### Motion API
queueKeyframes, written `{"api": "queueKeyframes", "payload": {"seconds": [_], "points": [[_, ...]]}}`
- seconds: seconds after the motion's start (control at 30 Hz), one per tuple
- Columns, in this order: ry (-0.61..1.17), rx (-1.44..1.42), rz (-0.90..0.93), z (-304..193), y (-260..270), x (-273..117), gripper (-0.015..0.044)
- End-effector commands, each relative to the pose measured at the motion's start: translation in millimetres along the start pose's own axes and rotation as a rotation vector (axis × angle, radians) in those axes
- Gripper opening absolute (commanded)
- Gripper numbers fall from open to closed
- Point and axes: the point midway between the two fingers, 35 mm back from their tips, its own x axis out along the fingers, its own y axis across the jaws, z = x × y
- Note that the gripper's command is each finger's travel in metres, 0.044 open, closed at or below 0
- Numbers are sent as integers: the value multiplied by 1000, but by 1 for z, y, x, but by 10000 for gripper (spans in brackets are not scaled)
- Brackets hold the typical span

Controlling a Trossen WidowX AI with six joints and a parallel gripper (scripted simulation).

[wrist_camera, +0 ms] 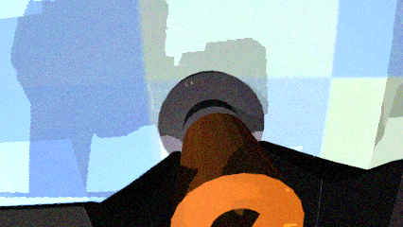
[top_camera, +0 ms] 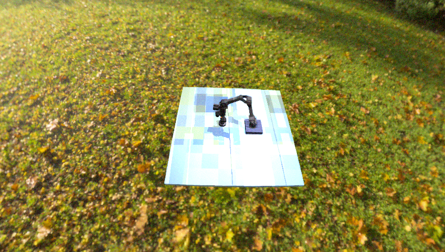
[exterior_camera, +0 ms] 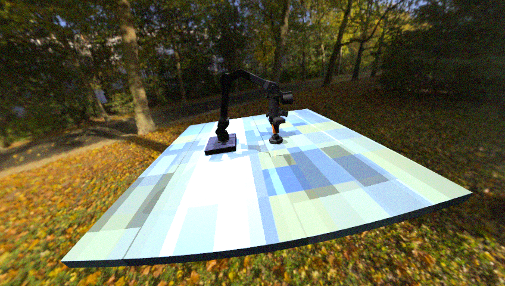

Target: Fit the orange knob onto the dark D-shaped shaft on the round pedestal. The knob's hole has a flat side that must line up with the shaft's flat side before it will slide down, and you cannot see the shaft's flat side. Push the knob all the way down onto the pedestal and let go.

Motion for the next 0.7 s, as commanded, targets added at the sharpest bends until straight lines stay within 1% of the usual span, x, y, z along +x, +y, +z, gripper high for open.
{"api": "queueKeyframes", "payload": {"seconds": [0.0, 0.67], "points": [[-2, -6, -2, 0, 0, 1, 0], [-1, -20, -2, -5, 2, 2, 0]]}}
